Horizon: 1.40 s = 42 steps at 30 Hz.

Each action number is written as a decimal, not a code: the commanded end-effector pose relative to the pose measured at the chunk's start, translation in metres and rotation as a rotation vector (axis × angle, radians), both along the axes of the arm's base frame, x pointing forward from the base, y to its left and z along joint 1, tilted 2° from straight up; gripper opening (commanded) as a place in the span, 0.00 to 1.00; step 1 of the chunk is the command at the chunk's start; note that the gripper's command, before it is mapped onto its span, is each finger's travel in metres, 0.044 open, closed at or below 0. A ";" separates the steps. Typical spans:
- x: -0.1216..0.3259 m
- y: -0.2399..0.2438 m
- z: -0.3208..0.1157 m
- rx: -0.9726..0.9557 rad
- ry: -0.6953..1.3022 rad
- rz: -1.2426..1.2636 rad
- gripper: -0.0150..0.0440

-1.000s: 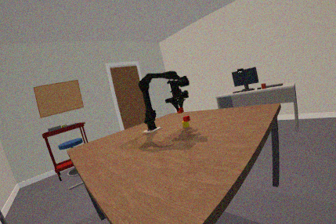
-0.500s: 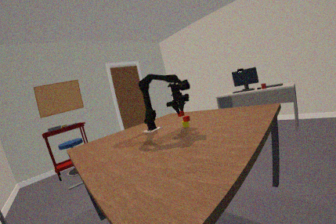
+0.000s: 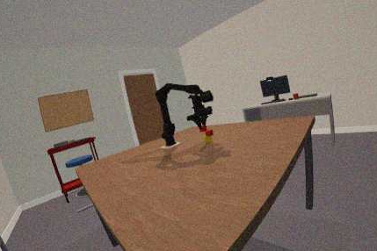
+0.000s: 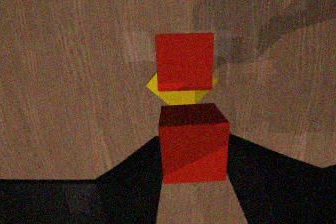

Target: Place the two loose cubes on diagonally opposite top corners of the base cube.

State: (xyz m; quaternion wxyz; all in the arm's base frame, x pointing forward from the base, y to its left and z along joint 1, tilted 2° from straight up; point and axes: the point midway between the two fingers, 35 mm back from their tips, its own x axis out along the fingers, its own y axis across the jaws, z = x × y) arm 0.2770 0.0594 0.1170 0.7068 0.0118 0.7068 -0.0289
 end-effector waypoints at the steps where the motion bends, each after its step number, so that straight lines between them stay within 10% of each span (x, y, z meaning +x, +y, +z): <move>1: 0.000 0.000 -0.003 0.003 -0.001 0.004 0.43; 42: 0.002 0.000 -0.030 -0.002 -0.004 0.010 0.43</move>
